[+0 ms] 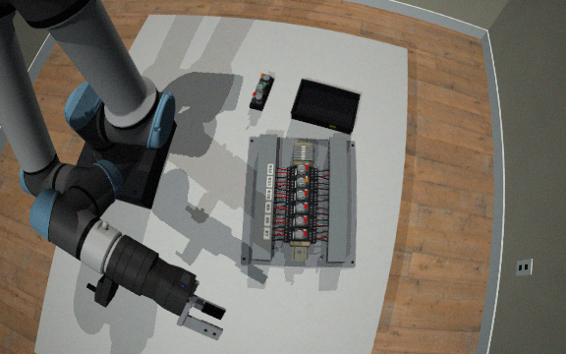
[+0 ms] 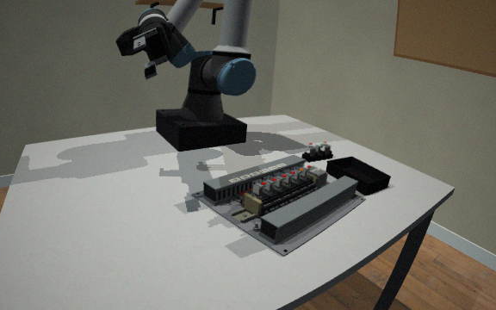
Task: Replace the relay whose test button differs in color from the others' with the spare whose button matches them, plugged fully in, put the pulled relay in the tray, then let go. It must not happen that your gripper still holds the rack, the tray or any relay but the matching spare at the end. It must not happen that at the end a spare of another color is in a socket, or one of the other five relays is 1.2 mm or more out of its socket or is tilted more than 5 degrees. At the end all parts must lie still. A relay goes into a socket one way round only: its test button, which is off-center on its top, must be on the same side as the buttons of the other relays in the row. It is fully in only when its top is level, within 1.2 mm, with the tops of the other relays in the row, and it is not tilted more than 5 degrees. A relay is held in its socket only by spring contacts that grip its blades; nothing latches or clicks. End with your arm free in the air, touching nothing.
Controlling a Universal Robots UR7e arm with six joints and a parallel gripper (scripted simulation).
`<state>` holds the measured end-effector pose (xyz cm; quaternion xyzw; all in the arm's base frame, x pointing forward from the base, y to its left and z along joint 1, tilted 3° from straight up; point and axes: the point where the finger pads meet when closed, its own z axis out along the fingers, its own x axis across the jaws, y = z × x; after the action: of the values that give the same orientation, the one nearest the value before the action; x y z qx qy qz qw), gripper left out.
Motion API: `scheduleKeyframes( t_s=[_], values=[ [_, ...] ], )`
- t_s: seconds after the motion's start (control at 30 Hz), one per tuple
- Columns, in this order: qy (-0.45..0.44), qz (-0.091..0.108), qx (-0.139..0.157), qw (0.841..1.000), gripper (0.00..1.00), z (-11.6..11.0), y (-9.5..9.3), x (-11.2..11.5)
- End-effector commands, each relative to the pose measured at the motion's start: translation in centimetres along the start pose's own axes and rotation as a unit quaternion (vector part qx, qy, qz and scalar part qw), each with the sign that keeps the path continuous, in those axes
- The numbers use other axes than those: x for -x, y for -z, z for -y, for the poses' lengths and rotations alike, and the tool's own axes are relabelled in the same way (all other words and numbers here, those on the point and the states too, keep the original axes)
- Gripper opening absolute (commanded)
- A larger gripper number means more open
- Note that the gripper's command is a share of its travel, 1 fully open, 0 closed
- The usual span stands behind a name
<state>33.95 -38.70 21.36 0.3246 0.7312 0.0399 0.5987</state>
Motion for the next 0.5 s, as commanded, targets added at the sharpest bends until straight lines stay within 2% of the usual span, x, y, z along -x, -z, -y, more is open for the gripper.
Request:
scheduleKeyframes(
  t_s=[0.0, 0.07, 0.23, 0.47],
  values=[
    [-0.001, -0.002, -0.001, 1.0, 1.0, -0.3, 0.2, 0.2],
    [-0.001, -0.002, -0.001, 1.0, 1.0, -0.3, 0.2, 0.2],
    [-0.001, -0.002, -0.001, 1.0, 1.0, -5.6, 0.9, 2.6],
    [-0.001, -0.002, -0.001, 1.0, 1.0, -5.6, 0.9, 2.6]
  ],
)
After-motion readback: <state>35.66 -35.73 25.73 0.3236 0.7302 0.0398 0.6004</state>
